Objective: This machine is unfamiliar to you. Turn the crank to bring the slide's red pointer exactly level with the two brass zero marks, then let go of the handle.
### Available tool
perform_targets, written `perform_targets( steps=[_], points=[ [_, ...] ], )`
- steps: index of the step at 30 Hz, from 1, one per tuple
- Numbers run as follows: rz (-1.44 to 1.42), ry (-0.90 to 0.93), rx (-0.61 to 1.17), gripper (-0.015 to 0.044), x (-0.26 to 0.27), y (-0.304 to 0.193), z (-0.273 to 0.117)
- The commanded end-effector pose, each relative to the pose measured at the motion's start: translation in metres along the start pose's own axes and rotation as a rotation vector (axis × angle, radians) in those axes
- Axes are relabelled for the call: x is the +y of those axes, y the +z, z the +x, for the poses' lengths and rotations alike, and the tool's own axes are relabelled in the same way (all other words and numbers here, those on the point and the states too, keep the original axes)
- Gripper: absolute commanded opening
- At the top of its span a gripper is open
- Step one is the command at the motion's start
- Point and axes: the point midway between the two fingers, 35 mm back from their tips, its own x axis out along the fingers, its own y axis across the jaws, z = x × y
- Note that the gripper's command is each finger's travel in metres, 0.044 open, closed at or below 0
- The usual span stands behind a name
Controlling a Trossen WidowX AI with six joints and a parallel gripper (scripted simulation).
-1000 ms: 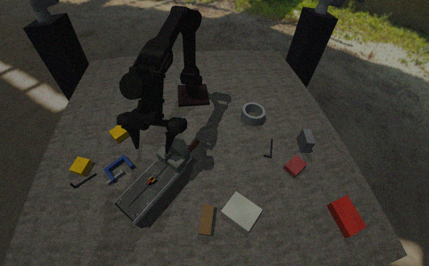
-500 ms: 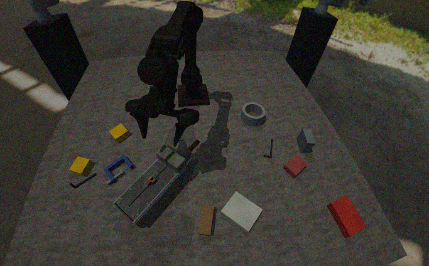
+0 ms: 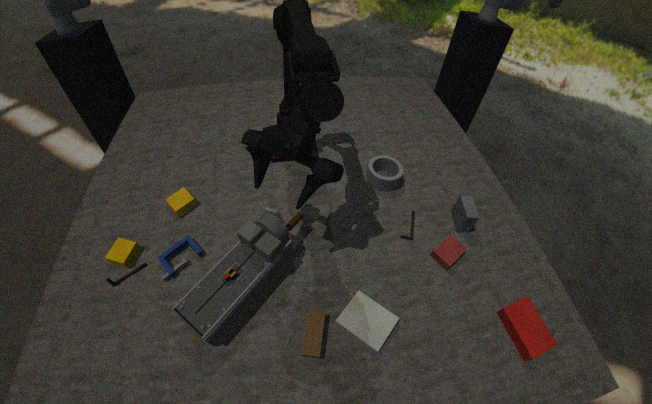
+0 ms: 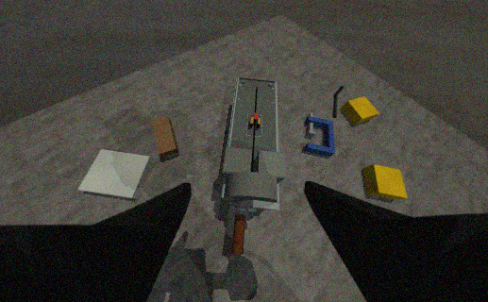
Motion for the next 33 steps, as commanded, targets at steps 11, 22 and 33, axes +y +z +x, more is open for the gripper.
perform_targets(
  steps=[11, 22, 33],
  points=[
    [0.087, -0.052, -0.088, 0.0440, 0.005, -0.022, -0.019],
    [0.087, -0.052, -0.088, 0.0440, 0.010, -0.050, 0.018],
    [0.087, -0.052, -0.088, 0.0440, 0.007, -0.082, 0.052]
  ],
)
